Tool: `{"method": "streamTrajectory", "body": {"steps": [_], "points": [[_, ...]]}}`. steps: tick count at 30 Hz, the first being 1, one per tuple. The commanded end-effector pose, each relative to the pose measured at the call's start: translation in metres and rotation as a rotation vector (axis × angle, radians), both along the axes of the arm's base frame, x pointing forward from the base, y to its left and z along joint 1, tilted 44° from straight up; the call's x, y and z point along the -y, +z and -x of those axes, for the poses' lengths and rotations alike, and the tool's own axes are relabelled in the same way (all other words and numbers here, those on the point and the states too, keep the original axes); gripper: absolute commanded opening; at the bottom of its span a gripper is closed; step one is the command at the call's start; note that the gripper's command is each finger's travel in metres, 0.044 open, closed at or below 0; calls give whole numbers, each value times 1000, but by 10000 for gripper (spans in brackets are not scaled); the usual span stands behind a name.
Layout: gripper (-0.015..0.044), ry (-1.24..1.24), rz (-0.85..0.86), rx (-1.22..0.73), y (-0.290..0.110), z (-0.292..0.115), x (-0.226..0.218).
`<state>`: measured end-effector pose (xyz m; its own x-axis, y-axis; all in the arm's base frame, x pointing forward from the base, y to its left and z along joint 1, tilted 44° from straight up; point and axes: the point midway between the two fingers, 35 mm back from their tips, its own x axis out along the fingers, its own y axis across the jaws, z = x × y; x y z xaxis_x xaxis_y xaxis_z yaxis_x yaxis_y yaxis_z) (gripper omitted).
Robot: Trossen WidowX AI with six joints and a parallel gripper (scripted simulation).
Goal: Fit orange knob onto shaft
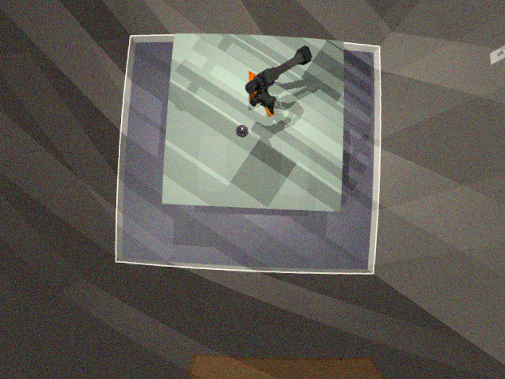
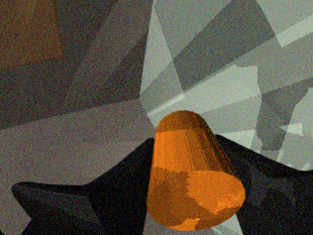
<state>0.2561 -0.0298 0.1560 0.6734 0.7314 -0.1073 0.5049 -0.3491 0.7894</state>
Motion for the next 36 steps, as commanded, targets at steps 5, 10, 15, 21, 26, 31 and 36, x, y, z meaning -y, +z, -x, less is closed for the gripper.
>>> {"method": "streamTrajectory", "body": {"steps": [5,10,15,21,26,31,36], "points": [[0,0,0,0,0,0,0],[0,0,0,0,0,0,0],[0,0,0,0,0,0,0],[0,0,0,0,0,0,0],[0,0,0,0,0,0,0],[0,0,0,0,0,0,0],[0,13,7,-9,-3,-1,-6]]}}
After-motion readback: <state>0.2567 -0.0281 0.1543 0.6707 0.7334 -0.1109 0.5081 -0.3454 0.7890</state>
